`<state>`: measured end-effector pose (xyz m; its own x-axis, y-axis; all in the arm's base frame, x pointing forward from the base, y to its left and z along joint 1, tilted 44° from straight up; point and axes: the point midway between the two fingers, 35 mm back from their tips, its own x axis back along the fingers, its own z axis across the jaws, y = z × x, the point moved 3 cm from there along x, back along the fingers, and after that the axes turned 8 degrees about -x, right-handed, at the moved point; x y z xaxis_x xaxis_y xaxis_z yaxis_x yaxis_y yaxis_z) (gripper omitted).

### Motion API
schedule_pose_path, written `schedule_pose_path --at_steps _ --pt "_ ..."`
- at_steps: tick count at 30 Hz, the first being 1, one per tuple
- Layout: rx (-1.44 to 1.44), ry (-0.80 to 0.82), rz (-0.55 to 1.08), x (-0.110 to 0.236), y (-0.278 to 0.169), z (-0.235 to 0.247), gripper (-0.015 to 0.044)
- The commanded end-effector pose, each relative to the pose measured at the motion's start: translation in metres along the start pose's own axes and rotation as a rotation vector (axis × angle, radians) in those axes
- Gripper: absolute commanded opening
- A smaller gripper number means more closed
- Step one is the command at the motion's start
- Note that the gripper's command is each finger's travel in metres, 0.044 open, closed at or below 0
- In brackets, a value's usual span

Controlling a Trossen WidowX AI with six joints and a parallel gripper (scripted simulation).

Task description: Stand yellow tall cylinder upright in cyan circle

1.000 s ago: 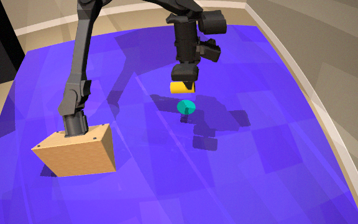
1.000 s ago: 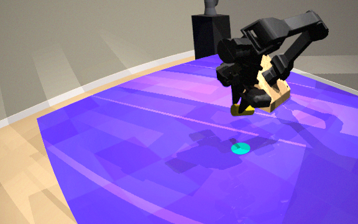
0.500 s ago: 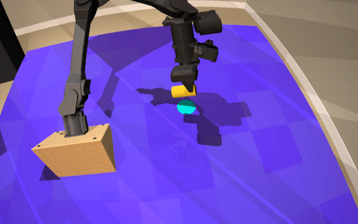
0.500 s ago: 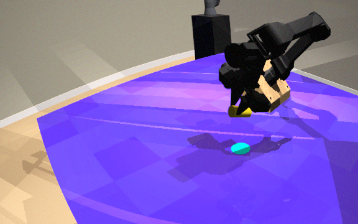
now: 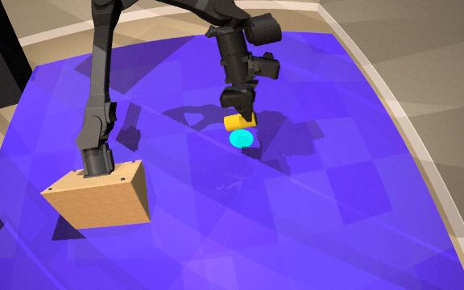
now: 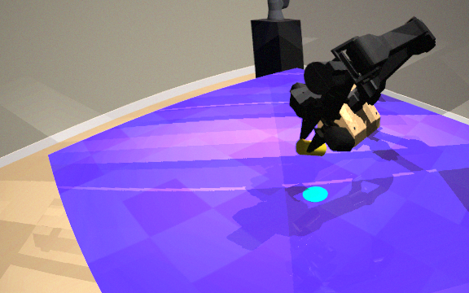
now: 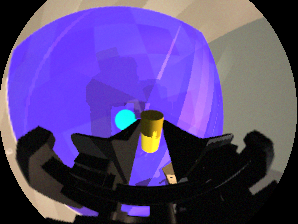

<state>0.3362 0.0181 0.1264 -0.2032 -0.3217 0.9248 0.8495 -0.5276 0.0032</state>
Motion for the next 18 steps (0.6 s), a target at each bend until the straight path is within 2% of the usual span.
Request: schedule_pose_path --at_steps 1,18 --pt "0.002 -0.014 -0.024 -0.0021 -0.0028 -0.0004 0.0105" --pt "0.007 -0.042 -0.134 -0.0064 -0.0052 0.0014 0.0105"
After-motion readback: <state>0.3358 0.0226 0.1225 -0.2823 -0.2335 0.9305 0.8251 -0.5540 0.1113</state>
